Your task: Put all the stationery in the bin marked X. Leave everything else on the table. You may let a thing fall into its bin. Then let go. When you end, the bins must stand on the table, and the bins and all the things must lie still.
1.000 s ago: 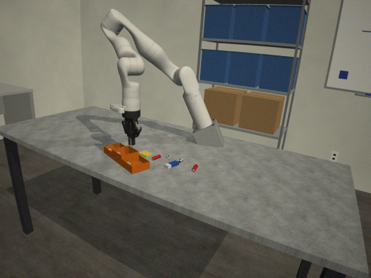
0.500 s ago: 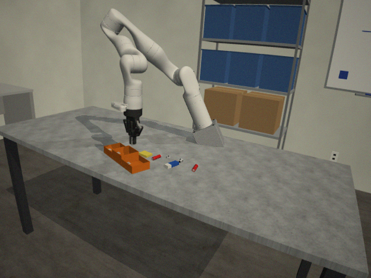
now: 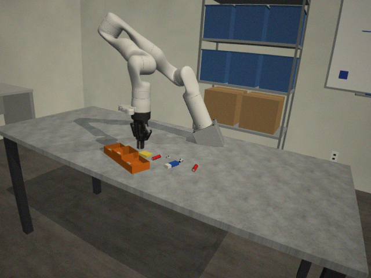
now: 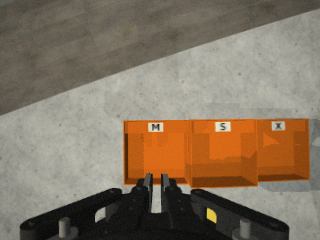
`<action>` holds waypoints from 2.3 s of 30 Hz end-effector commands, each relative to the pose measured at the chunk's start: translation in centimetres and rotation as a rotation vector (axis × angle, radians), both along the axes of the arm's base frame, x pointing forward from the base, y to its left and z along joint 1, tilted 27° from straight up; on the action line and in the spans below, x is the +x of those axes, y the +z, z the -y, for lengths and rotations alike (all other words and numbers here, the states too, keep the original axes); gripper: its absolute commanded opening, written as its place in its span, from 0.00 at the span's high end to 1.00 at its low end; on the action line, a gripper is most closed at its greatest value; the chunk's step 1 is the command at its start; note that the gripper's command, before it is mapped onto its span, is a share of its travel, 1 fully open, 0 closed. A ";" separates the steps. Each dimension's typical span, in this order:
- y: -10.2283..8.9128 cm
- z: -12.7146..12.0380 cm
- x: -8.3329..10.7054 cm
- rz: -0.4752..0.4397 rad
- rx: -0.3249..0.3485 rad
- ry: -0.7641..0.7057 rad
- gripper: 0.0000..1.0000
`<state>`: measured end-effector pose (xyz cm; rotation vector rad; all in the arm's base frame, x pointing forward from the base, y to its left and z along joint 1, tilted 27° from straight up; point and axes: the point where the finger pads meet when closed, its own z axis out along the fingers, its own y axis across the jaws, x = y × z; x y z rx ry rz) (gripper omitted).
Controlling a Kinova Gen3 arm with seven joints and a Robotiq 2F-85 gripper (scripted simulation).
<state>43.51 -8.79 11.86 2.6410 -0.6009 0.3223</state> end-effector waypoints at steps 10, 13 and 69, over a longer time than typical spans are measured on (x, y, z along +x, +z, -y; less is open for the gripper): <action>-1.7 0.3 0.3 -0.005 0.002 0.008 0.91; -2.4 0.6 0.4 -0.005 0.002 0.008 0.91; -5.1 2.0 0.8 -0.005 0.002 0.008 0.91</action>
